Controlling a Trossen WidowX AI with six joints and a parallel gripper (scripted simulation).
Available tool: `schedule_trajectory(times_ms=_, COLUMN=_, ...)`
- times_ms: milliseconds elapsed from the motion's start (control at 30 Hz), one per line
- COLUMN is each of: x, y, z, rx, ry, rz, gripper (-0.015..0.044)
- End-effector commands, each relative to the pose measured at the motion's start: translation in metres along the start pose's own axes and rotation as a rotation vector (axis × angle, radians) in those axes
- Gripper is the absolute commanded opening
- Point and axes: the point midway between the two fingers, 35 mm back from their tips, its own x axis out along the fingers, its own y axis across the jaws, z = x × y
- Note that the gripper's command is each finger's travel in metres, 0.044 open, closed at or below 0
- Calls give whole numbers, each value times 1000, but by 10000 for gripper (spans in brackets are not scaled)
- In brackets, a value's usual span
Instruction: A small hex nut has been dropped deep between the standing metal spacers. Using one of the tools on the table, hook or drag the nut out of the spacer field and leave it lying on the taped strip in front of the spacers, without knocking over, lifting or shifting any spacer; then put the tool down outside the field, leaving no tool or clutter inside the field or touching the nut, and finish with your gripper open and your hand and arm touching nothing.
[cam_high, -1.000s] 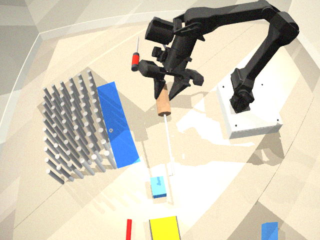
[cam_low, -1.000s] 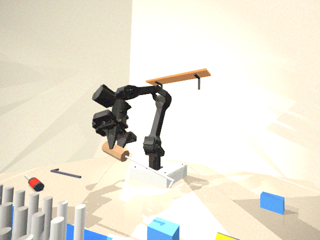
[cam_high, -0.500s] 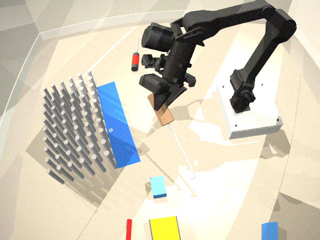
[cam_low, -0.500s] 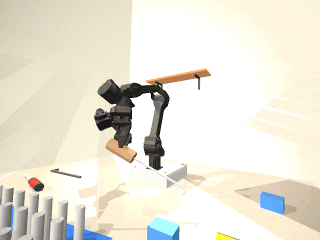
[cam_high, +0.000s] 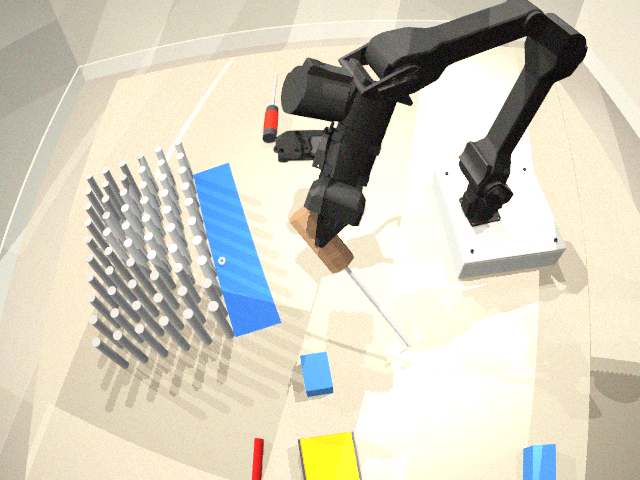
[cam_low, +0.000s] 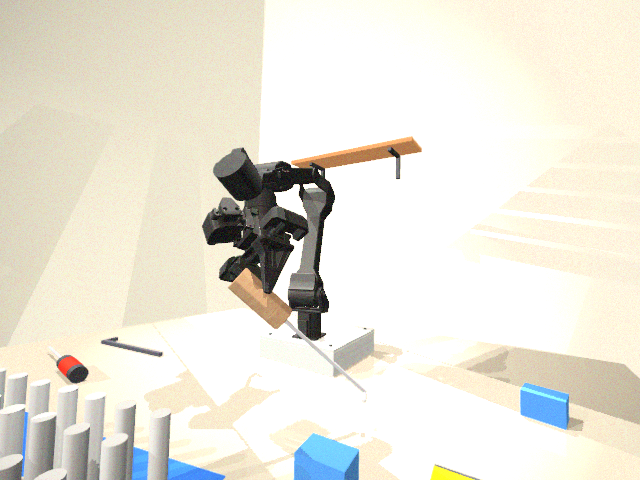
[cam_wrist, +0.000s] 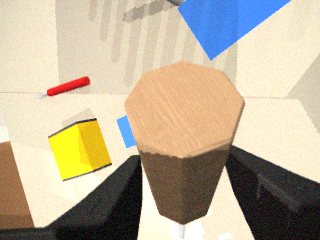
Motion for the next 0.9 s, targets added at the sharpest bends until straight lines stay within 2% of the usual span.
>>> schedule_trajectory(times_ms=0, x=0, y=14, z=1, rx=-136, ry=-14, rz=17, gripper=0)
schedule_trajectory(times_ms=867, x=12, y=69, z=-25, rx=-899, ry=-28, rz=66, gripper=0)
